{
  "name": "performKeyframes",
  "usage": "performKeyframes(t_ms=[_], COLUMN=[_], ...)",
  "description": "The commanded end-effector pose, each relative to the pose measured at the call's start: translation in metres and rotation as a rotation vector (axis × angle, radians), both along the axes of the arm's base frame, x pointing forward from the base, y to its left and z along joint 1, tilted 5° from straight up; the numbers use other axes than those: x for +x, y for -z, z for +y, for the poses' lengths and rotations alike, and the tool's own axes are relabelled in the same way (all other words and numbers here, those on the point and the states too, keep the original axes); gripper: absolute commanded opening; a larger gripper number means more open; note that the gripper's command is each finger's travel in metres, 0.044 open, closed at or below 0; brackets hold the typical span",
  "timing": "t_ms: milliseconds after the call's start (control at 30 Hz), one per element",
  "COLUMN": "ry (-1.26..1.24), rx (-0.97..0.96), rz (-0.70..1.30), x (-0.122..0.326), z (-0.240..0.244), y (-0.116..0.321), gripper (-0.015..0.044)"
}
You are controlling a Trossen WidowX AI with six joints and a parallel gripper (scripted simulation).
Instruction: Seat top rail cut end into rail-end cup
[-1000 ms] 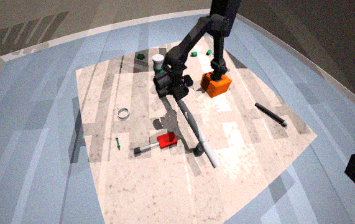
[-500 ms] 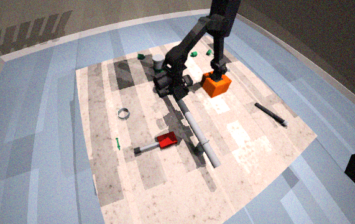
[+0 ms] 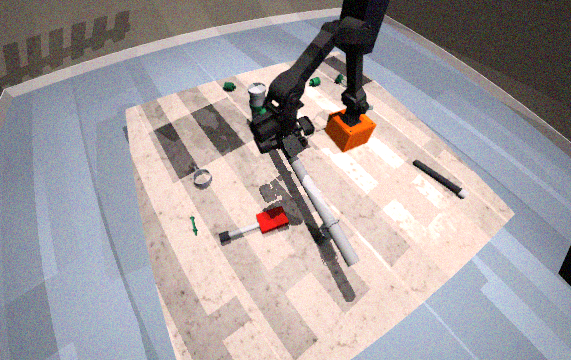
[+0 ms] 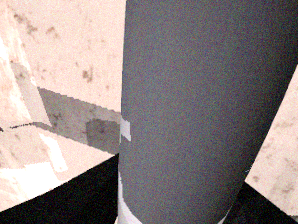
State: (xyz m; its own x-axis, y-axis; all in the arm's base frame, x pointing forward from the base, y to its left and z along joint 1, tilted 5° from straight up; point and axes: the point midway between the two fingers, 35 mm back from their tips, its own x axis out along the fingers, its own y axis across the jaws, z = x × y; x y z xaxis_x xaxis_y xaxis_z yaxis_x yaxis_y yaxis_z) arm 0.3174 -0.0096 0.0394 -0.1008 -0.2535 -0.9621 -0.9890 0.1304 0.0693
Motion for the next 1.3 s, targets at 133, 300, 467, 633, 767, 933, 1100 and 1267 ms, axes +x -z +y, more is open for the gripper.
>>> performKeyframes(t_ms=[133,300,467,633,767,933,1100,1267], ry=[-0.003,-0.003,-0.003,-0.003,-0.003,-0.004,-0.004,-0.004], rx=[0.005,0.005,0.005,0.004,0.002,0.0,-0.002,-0.003], rz=[-0.016,-0.017,-0.017,-0.014,-0.01,-0.004,0.001,0.001], x=[0.006,0.007,0.008,0.007,0.006,0.003,0.001,0.001], z=[0.007,0.01,0.012,0.008,0.003,-0.005,-0.011,-0.011], y=[-0.005,-0.005,-0.006,-0.005,-0.005,-0.004,-0.003,-0.003], gripper=[0.0,0.0,0.0,0.0,0.0,0.0,0.0,0.0])
